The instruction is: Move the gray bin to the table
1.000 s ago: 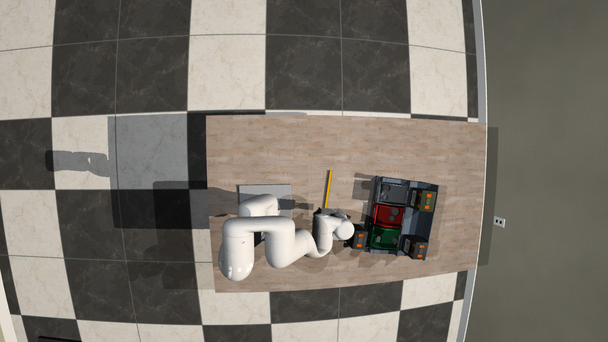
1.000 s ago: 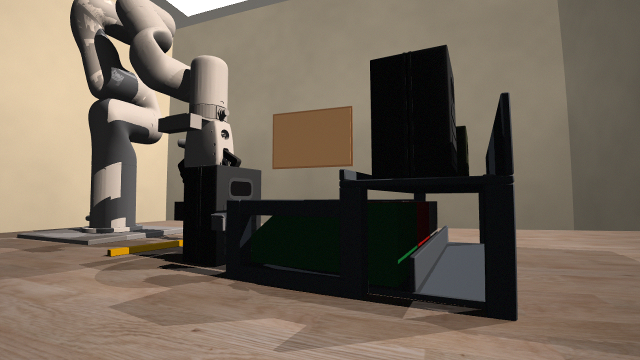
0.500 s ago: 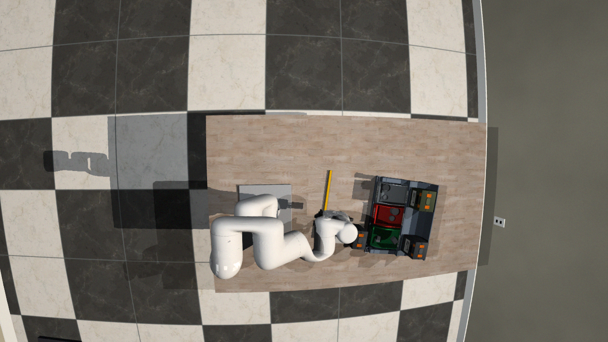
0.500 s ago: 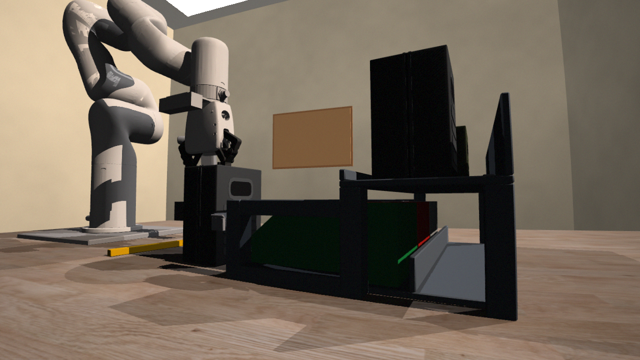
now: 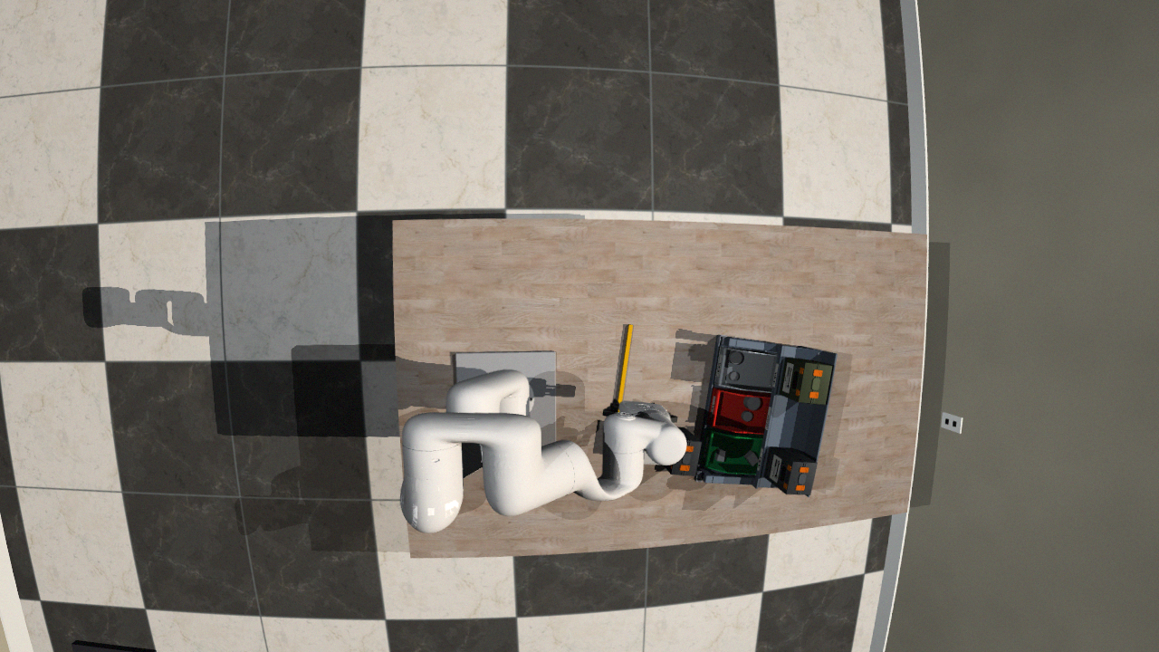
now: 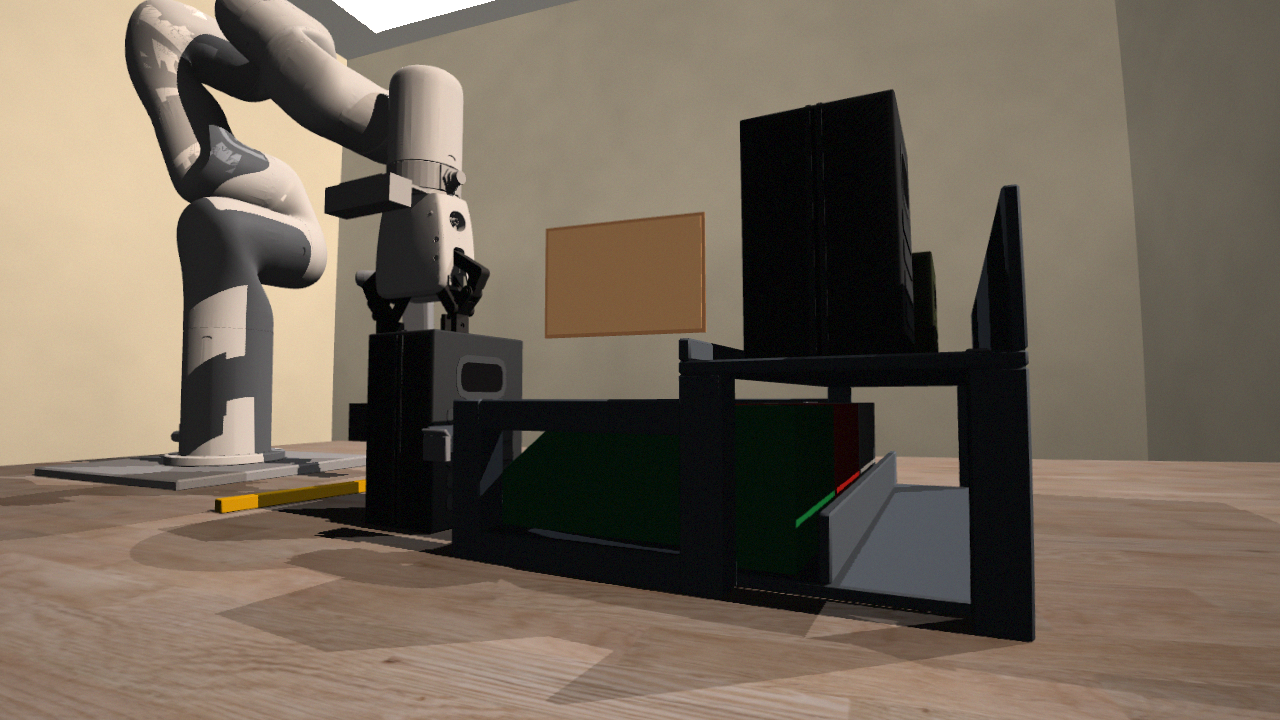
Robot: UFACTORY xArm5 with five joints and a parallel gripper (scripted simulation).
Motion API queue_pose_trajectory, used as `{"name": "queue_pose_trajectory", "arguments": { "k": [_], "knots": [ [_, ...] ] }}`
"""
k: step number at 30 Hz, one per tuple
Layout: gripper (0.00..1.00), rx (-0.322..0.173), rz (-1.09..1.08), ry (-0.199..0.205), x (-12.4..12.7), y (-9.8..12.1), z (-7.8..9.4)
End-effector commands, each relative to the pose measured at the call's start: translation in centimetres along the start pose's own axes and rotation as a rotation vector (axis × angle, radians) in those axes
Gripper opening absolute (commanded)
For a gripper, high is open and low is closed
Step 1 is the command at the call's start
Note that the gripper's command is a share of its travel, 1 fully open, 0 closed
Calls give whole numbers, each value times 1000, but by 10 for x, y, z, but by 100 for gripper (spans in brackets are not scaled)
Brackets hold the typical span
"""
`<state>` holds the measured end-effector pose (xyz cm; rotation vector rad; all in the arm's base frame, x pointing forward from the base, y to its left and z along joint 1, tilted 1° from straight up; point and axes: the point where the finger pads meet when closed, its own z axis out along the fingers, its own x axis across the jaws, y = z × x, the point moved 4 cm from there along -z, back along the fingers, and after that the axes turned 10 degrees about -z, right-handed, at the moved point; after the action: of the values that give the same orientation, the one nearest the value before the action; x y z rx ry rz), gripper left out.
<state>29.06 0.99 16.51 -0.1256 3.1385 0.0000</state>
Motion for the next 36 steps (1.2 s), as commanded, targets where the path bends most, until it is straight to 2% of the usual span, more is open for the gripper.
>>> {"name": "queue_pose_trajectory", "arguments": {
  "k": [1, 36],
  "knots": [
    [100, 14, 0, -2, -12, 3, -1],
    [100, 14, 0, -2, -104, 21, -1]
  ]
}}
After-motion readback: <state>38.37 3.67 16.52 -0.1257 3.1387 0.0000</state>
